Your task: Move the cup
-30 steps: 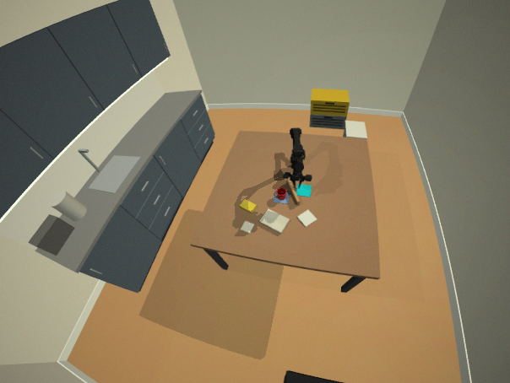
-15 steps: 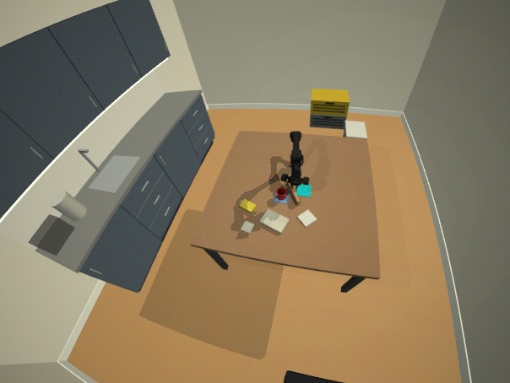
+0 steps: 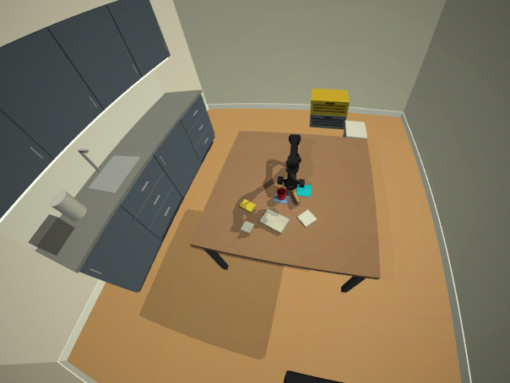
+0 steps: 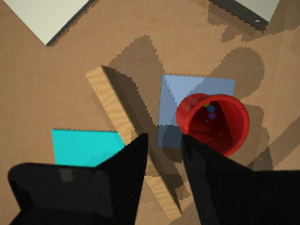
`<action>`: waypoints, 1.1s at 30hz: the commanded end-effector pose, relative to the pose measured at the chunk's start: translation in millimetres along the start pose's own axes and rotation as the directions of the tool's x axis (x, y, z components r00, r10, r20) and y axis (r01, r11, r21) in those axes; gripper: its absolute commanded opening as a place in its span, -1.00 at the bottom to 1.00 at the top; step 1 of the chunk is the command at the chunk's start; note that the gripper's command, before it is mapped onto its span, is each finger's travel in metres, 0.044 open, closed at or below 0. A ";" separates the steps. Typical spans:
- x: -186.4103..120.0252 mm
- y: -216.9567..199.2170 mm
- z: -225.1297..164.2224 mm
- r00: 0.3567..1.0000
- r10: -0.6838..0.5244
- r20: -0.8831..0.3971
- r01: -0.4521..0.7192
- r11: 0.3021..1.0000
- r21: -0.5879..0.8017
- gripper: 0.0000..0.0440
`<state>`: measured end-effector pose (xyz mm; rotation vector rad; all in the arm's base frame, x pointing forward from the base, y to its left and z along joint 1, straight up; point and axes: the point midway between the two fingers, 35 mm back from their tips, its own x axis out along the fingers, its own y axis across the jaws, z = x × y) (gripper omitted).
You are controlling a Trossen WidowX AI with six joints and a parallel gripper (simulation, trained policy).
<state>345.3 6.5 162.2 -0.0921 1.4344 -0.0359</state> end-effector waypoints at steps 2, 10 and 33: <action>11.6 -7.7 -3.7 0.999 -0.012 -0.042 0.011 1.000 -0.027 -0.41; 37.9 -20.4 -9.5 0.995 -0.021 -0.094 0.014 0.997 -0.079 -0.32; 103.5 -32.9 -29.4 0.982 0.002 -0.188 -0.062 0.947 -0.315 -1.00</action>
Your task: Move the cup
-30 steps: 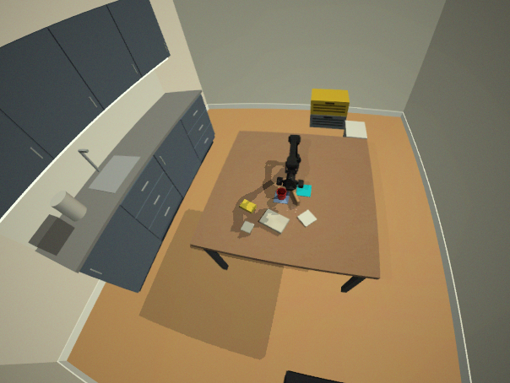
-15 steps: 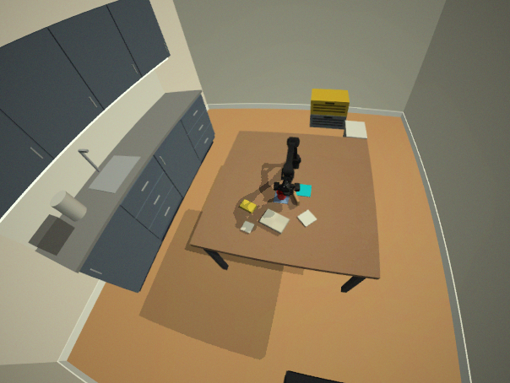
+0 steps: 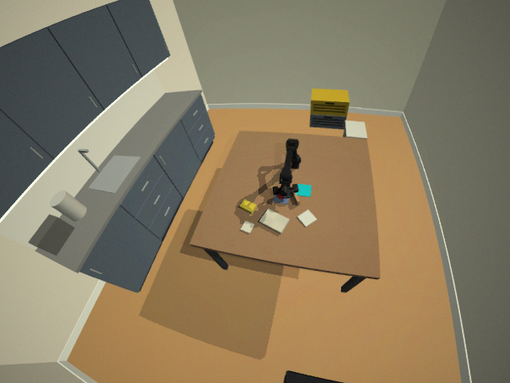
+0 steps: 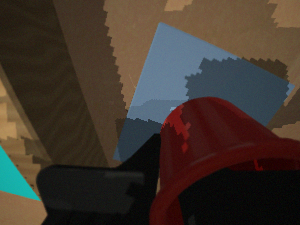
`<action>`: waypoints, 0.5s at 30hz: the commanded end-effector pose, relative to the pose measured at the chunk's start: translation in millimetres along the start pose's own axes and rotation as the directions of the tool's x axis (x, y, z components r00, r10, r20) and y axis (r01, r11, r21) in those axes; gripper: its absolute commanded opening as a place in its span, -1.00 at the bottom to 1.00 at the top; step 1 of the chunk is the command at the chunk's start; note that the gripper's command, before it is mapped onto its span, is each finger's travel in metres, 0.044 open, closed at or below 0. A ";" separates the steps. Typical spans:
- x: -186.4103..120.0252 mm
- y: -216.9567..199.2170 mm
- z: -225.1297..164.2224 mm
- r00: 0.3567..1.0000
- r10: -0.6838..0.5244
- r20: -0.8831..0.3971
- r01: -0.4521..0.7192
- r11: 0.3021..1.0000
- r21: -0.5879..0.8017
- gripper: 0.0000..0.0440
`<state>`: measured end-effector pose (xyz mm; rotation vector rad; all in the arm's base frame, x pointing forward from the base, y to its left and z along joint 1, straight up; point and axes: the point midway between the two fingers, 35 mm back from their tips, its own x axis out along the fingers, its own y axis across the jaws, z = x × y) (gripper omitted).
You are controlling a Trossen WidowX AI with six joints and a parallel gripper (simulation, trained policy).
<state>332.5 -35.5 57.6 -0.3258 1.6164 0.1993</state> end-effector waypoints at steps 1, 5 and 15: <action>-2.8 -0.1 -1.7 1.000 0.006 -0.002 -0.006 0.999 -0.034 -1.00; -12.6 0.0 -2.8 1.000 0.007 0.002 -0.007 0.997 -0.074 -1.00; -38.7 12.2 -0.5 1.000 0.016 0.020 -0.013 0.991 -0.134 -0.99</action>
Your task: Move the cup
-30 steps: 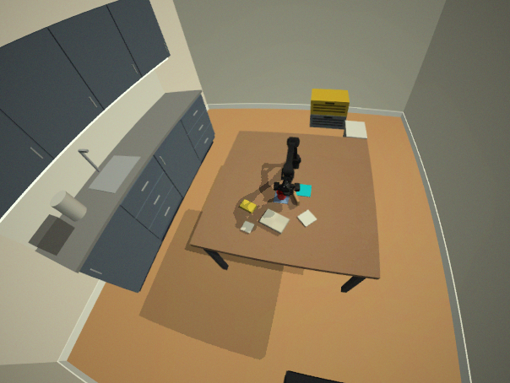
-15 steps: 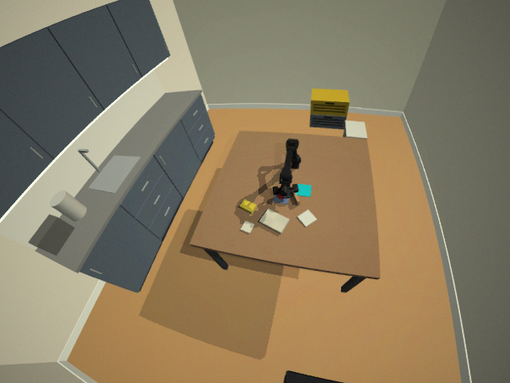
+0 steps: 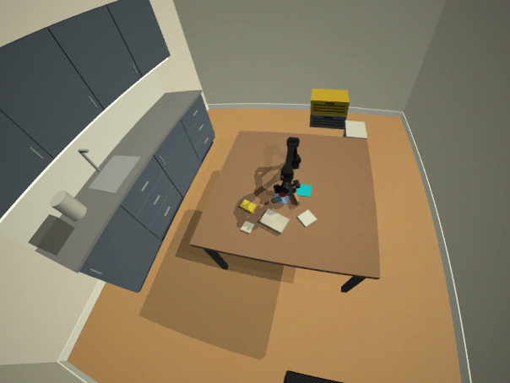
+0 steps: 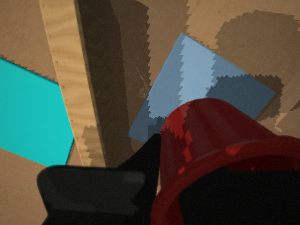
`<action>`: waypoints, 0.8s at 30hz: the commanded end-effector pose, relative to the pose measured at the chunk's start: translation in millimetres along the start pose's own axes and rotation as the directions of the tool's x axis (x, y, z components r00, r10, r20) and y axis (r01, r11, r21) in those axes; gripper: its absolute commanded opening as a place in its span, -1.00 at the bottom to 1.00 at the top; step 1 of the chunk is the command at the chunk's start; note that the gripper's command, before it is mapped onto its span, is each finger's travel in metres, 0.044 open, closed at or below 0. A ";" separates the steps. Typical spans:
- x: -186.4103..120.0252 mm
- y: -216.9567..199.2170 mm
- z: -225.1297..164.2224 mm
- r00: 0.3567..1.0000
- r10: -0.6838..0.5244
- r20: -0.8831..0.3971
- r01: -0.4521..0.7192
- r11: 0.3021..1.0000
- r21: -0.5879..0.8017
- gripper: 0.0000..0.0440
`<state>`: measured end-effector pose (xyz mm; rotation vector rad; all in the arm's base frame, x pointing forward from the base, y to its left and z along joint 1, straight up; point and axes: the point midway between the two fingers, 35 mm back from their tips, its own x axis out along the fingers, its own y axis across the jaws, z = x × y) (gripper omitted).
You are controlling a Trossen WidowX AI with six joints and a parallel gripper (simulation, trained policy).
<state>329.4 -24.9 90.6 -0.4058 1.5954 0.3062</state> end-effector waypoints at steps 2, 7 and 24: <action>-9.8 6.8 3.7 1.000 0.003 0.012 -0.003 1.000 -0.026 -1.00; -21.6 16.8 9.3 1.000 0.001 0.028 0.000 0.999 -0.051 -1.00; -49.2 64.3 32.1 0.995 -0.012 0.103 0.026 0.991 -0.133 -1.00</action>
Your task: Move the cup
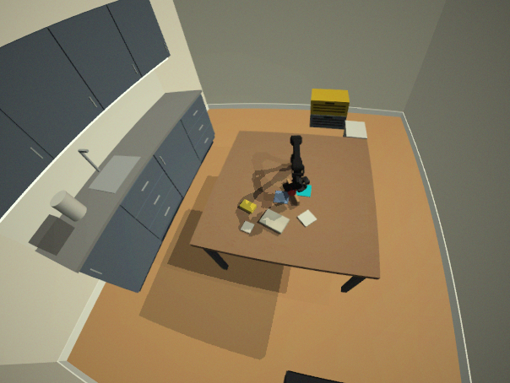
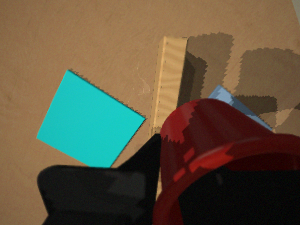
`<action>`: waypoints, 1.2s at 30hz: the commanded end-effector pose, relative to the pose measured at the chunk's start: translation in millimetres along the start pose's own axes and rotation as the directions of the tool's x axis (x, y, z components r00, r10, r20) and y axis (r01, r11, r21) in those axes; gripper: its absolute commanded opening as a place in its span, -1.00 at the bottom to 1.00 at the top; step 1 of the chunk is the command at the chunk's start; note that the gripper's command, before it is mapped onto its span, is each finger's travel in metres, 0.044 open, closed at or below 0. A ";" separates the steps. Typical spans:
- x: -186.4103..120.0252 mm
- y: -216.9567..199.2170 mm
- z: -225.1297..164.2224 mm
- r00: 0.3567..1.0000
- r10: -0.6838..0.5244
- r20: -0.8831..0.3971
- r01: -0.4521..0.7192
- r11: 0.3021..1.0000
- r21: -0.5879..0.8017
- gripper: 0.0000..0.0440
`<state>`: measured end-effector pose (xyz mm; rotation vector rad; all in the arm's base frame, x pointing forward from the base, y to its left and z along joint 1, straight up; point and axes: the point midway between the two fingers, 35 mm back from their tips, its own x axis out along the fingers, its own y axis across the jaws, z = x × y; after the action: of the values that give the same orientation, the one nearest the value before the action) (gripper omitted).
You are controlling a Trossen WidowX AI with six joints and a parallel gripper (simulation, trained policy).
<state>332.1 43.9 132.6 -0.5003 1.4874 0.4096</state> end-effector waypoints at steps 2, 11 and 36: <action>-3.6 11.4 6.4 1.000 -0.003 0.021 0.003 1.000 -0.014 -1.00; -4.5 40.4 14.7 0.999 -0.009 0.050 0.012 0.998 -0.057 -1.00; 36.0 88.4 -6.8 0.998 -0.018 0.067 0.023 0.997 -0.077 -1.00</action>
<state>283.2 112.8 95.1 -0.5583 1.4044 0.4729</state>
